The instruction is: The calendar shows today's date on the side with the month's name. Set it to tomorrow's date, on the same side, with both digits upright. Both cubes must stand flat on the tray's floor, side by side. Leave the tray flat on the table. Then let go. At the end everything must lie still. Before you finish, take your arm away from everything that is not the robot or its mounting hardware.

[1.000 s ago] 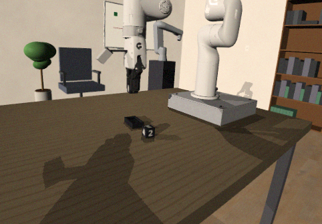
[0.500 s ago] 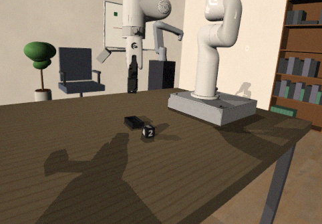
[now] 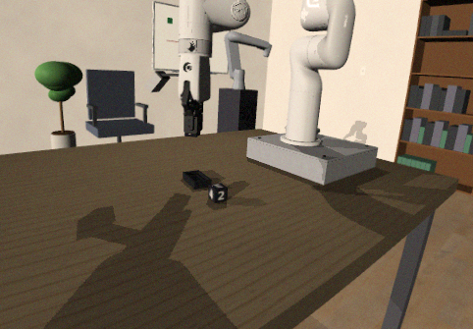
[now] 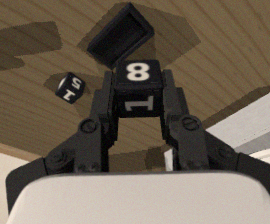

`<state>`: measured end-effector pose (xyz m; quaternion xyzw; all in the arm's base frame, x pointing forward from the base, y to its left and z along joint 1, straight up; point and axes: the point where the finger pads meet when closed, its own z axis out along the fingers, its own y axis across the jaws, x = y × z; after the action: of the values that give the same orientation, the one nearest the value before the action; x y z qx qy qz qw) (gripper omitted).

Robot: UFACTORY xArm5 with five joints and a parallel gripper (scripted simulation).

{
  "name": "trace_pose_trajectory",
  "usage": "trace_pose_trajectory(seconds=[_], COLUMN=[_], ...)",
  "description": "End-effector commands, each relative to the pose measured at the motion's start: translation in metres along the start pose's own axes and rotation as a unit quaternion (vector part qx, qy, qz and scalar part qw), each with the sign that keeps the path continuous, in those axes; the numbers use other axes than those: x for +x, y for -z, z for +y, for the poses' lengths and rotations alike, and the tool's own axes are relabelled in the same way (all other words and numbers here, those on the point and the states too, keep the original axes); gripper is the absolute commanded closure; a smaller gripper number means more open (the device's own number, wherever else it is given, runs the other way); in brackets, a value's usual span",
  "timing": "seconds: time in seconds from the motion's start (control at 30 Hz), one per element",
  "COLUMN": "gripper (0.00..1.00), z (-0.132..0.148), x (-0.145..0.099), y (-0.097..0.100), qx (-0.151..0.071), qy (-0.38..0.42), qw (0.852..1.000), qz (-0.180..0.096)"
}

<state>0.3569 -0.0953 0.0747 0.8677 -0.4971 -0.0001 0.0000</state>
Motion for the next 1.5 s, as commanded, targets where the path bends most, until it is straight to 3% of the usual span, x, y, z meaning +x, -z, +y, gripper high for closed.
trace_pose_trajectory(seconds=[0.0,0.2,0.4,0.5,0.57,0.9,1.0,1.07,1.13,1.2,1.27,1.3,1.33,1.4,1.47], gripper=[0.73,0.73,0.73,0.73,0.73,0.73,0.73,0.73,0.73,0.73,0.73,0.73,0.73,0.73,0.73], z=[0.001,0.002,0.004,0.004,0.005,0.008,0.009,0.009,0.01,0.01,0.011,0.011,0.011,0.012,0.012], x=[0.003,0.004,0.006,0.006,0.007,0.009,0.01,0.01,0.012,0.012,0.012,0.013,0.013,0.013,0.014], y=[0.001,0.001,0.0,0.0,0.0,0.0,0.0,0.0,0.0,0.0,-0.001,-0.001,-0.001,-0.001,-0.001], qx=[0.001,0.001,0.001,0.001,0.002,0.002,0.002,0.002,0.002,0.002,0.002,0.002,0.002,0.002,0.002], qy=[-0.087,-0.148,-0.238,-0.242,-0.299,-0.409,-0.455,-0.455,-0.501,-0.511,-0.542,-0.544,-0.564,-0.577,-0.608], qw=[0.996,0.989,0.971,0.97,0.954,0.913,0.89,0.89,0.866,0.86,0.84,0.839,0.826,0.817,0.794], qz=[0.001,0.001,0.001,0.001,0.001,0.001,0.001,0.001,0.001,0.0,0.0,0.0,0.0,0.0,0.0])
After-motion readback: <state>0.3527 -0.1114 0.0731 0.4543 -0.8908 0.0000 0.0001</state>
